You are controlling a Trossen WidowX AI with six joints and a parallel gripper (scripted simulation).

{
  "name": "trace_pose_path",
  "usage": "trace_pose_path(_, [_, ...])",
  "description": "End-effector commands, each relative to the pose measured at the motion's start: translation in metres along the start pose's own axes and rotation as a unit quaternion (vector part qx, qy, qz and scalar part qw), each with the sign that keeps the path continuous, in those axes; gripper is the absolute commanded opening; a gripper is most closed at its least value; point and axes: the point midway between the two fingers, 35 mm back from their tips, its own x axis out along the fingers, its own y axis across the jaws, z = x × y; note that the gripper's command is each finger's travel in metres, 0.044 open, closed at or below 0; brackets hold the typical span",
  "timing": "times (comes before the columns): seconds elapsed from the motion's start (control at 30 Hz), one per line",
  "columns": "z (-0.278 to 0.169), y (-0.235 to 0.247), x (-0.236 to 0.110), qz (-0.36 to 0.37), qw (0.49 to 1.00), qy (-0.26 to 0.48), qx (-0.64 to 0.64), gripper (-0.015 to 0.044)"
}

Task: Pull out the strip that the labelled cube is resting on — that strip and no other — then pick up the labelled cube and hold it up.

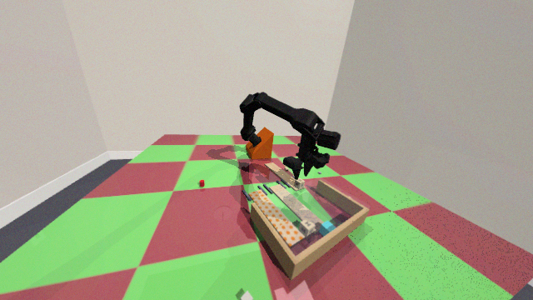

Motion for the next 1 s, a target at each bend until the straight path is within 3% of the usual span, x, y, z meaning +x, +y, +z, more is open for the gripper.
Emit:
trace_pose_path(0.0, [-0.001,0.001,0.008,-0.003,1.000,0.001,-0.005,0.0250])
trace_pose_path(0.77, [-0.002,0.000,0.040,-0.004,1.000,0.001,-0.004,0.0250])
trace_pose_path(0.9, [-0.001,-0.001,0.038,-0.001,1.000,0.002,0.000,0.0145])
trace_pose_path(0.97, [-0.001,-0.001,0.038,-0.001,1.000,0.002,0.000,0.0132])
